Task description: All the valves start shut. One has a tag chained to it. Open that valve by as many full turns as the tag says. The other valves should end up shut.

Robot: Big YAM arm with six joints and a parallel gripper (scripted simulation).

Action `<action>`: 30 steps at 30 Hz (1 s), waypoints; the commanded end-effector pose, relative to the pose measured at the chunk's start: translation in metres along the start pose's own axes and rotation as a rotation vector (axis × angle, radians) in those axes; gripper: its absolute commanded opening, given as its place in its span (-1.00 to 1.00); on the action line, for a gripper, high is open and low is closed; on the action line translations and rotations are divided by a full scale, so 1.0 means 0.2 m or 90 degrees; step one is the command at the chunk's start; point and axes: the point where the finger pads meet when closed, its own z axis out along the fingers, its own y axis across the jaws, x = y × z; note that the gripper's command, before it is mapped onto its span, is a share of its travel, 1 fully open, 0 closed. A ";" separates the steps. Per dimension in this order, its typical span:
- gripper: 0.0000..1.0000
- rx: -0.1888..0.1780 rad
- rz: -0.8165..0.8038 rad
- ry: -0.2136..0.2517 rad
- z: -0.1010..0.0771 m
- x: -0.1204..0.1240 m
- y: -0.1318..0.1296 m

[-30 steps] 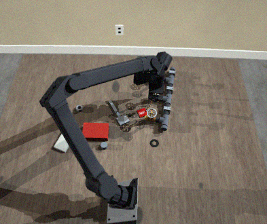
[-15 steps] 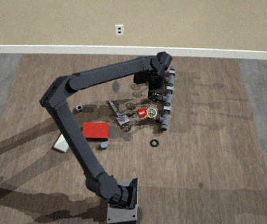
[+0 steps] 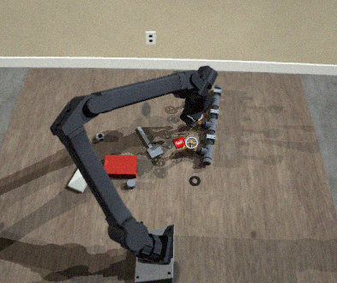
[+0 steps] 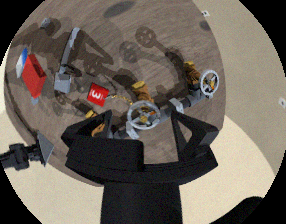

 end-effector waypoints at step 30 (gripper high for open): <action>1.00 -0.002 1.294 -0.018 -0.06 -0.06 -0.05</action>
